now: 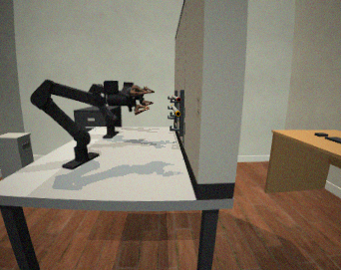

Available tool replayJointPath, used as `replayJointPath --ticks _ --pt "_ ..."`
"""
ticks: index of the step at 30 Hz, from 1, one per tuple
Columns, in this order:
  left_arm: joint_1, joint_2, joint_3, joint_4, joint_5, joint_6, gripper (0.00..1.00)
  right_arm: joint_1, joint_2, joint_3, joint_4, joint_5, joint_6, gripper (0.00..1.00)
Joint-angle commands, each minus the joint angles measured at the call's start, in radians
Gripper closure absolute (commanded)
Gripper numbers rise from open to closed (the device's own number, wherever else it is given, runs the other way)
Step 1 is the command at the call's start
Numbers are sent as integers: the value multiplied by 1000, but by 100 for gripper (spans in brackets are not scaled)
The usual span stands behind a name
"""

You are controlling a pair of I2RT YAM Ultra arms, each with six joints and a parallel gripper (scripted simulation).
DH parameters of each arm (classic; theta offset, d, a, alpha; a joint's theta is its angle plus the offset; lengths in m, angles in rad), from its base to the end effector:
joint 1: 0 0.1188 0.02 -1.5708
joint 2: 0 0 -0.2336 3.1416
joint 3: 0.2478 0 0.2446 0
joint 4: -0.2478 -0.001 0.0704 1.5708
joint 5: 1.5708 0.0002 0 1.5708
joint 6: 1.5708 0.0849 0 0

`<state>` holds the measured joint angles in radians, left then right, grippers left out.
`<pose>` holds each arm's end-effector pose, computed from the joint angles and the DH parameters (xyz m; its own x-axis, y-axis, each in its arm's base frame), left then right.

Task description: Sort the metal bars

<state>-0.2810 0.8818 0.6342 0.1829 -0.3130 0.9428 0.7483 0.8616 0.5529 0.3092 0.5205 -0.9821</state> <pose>0.2640 -0.0479 0.2892 -0.0619 0.8192 -0.5702 0.0318 0.5726 0.8192 0.2157 0.1440 0.2811 0.1880 -0.8100 -0.5555 -0.1251 0.5412 -0.8315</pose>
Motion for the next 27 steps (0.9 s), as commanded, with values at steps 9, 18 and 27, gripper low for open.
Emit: replayJointPath --ticks 9,18,27 --pt "-55 -43 -56 59 -66 161 0 108 3 -32 90 99 -162 0" --pt "-90 -53 -95 91 -104 256 0 181 29 -51 130 154 -257 0" --pt "-133 -63 -140 128 -151 372 0 270 70 -65 172 218 -366 0"
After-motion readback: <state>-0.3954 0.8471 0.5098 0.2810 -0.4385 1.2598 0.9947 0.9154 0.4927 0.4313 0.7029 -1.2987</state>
